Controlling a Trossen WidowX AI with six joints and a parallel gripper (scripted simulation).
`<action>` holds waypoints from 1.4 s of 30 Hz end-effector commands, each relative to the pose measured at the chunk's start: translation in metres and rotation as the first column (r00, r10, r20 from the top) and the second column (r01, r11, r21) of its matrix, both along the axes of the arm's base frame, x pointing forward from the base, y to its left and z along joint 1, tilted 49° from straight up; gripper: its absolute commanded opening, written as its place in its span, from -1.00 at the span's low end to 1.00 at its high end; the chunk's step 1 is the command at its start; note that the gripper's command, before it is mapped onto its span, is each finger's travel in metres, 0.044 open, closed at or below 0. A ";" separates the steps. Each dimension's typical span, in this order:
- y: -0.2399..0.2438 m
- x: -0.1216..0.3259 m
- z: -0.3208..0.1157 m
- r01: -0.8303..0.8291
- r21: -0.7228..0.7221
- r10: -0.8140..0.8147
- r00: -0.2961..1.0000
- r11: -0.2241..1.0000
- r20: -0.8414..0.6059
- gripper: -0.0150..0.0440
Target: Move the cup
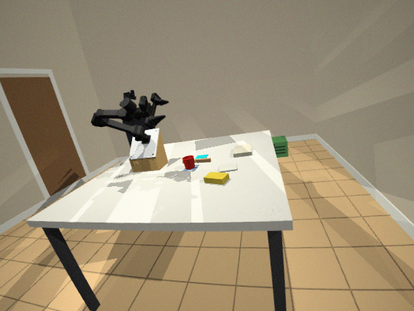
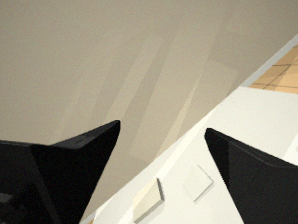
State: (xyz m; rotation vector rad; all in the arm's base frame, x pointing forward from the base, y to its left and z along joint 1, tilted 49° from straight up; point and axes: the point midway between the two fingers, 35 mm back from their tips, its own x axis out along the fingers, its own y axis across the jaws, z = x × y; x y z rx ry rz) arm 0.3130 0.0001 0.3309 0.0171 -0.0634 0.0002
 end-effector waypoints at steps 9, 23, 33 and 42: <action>-0.025 0.050 -0.126 0.036 -0.414 -0.256 0.834 0.910 -0.489 0.06; -0.071 0.002 -0.307 -0.838 -0.462 -0.742 0.107 0.291 -0.661 0.01; -0.077 -0.007 -0.314 -0.907 -0.360 -0.783 0.056 0.220 -0.620 0.01; -0.081 -0.006 -0.318 -0.907 -0.359 -0.782 0.056 0.221 -0.621 0.01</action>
